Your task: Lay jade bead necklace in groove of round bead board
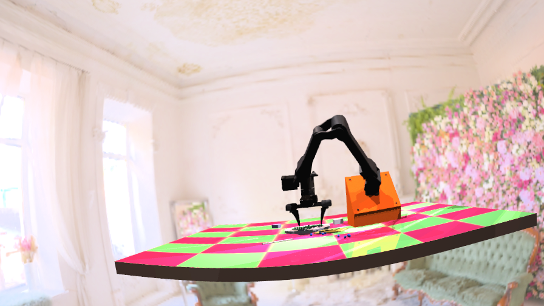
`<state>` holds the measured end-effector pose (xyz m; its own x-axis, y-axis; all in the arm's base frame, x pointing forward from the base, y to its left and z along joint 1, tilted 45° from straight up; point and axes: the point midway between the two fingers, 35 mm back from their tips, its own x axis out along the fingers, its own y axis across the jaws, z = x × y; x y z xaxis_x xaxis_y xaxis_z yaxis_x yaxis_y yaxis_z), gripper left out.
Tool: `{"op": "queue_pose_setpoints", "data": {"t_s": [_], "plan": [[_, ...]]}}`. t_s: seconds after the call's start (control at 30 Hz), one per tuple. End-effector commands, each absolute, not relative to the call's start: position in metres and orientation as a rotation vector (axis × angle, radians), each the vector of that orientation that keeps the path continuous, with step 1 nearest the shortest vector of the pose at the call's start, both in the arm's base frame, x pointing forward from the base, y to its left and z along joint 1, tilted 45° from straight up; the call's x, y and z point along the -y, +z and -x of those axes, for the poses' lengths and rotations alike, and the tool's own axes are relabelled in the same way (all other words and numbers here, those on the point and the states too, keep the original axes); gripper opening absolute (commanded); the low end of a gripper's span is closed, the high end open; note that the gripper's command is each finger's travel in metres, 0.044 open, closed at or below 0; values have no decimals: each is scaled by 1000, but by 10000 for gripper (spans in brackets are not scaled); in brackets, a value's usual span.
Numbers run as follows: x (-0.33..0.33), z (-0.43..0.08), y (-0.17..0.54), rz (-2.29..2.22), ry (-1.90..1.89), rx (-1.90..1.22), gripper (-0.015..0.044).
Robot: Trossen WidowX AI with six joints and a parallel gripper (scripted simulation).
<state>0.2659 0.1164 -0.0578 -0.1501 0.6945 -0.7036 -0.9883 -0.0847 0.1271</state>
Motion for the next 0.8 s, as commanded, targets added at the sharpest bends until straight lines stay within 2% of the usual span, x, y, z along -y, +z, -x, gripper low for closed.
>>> {"op": "queue_pose_setpoints", "data": {"t_s": [0.0, 0.5, 0.57, 0.77], "plan": [[-116, -267, -57, 567, 1610, -696, 440], [-116, -267, -57, 567, 1610, -696, 440], [-114, -270, -57, 514, 1578, -751, 387], [-102, -291, -63, 48, 1242, -1188, 230]]}}
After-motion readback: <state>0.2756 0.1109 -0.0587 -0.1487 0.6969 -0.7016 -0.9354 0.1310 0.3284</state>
